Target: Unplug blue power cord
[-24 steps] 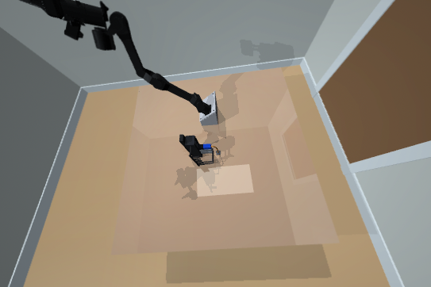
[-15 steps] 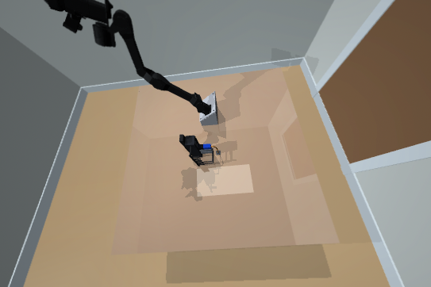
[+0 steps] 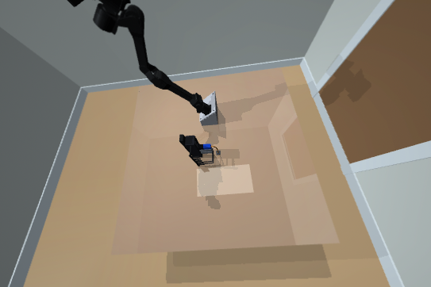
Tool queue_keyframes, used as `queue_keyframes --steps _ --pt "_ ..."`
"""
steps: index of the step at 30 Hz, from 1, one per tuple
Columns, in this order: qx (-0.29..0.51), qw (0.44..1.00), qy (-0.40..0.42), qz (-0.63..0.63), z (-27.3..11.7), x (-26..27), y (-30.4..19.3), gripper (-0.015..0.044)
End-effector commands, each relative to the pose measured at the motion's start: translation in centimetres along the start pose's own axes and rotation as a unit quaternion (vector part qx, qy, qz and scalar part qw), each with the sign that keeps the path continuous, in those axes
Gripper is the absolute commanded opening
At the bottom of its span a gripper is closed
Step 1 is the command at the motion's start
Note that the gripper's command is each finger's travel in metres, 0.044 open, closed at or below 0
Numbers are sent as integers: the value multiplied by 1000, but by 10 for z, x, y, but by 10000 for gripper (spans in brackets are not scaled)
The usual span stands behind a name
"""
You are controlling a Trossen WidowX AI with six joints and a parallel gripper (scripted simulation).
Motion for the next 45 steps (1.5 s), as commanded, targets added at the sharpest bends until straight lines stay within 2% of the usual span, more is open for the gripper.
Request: queue_keyframes --steps 1,17,26,31,37,45 --pt "61 996 -11 -68 -9 -23 -45 160" --pt "240 938 -57 -245 -54 -123 -143 160" --pt "393 837 -93 -369 -120 -219 -199 160" --pt "415 812 -87 -402 -142 -245 -205 160" --pt "485 748 -101 -442 -181 -287 -217 160" --pt "625 586 -125 -501 -275 -371 -215 160"
Point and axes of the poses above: the point midway between the two fingers, 35 mm back from their tips, its own z axis out along the fingers, its own x axis across the jaws, y = z × x, the point moved 1 cm from there along -z, back along the fingers, and after that the axes turned 10 degrees about -z, right-handed, at the moved point
